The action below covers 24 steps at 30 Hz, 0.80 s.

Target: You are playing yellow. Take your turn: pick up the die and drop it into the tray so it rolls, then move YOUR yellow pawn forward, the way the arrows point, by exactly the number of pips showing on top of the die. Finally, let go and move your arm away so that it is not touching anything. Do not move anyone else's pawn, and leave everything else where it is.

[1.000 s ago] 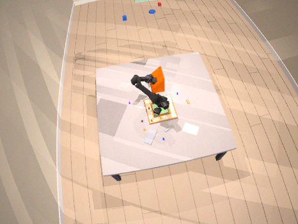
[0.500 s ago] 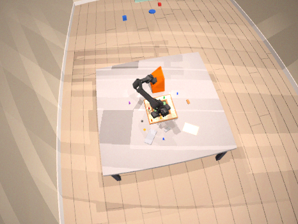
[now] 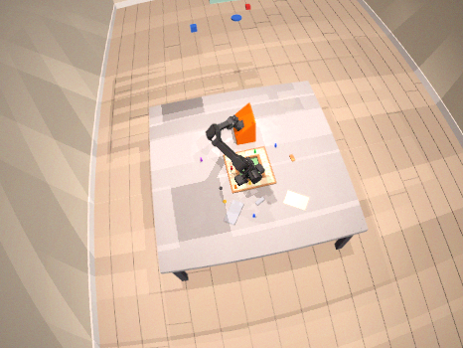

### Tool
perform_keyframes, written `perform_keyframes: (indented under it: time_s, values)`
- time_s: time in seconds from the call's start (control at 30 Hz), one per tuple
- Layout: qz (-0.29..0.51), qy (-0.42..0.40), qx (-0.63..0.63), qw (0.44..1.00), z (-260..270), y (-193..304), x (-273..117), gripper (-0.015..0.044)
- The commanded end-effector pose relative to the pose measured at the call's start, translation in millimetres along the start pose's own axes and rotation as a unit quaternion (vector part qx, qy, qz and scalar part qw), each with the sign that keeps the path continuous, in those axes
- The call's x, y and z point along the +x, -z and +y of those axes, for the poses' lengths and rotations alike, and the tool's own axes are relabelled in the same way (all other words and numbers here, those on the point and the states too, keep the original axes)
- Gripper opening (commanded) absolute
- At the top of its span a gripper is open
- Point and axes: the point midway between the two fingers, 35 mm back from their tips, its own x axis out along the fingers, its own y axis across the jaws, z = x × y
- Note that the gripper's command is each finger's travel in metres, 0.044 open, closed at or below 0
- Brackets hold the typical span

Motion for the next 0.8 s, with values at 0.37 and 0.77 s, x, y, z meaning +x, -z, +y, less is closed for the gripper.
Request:
perform_keyframes:
  time_s: [0.37, 0.77]
  values:
    - [0.001, 0.003, -0.003, 1.0, 0, 1, 25, 0.02]
    - [0.001, 0.003, -0.003, 1.0, 0, 1, 29, 0.0049]
